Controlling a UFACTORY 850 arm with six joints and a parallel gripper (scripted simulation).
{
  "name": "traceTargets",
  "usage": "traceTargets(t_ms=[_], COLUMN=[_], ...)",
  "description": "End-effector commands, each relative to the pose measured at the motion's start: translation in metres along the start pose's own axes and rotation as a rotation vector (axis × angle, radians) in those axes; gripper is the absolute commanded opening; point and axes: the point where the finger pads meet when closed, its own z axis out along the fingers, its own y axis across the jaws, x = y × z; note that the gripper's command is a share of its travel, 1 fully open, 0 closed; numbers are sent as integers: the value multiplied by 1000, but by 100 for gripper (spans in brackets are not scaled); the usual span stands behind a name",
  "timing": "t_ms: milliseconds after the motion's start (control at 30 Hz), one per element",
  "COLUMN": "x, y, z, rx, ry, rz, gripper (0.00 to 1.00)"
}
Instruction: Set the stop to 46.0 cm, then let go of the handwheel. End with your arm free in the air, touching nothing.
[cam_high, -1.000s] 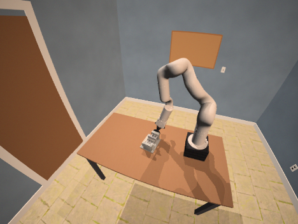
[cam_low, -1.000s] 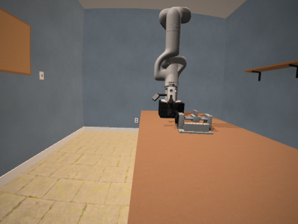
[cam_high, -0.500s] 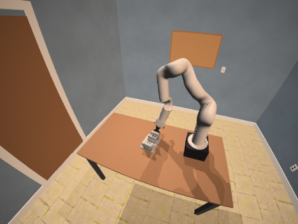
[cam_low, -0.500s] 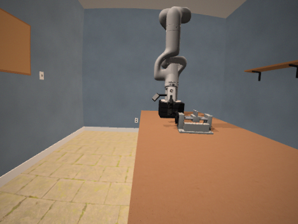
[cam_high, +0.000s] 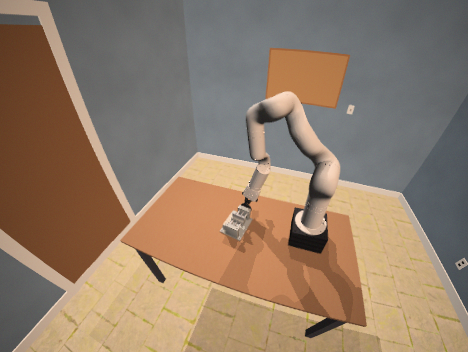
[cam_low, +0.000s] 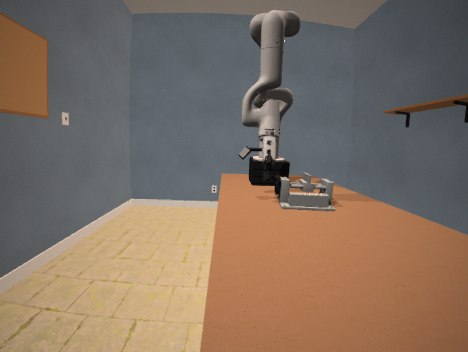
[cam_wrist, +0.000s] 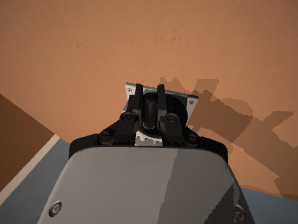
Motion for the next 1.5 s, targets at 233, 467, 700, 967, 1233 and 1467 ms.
traceTargets(t_ms=[233, 467, 700, 967, 1233, 1467], x=[0, 0, 0, 0, 0, 0], y=[-1, -1, -1, -1, -1, -17], z=[0, 0, 0, 0, 0, -61], rx=[1, 1, 1, 1, 1, 1], ry=[0, 0, 0, 0, 0, 0], rz=[0, 0, 0, 0, 0, 0], gripper=[6, 57, 57, 57, 57, 57])
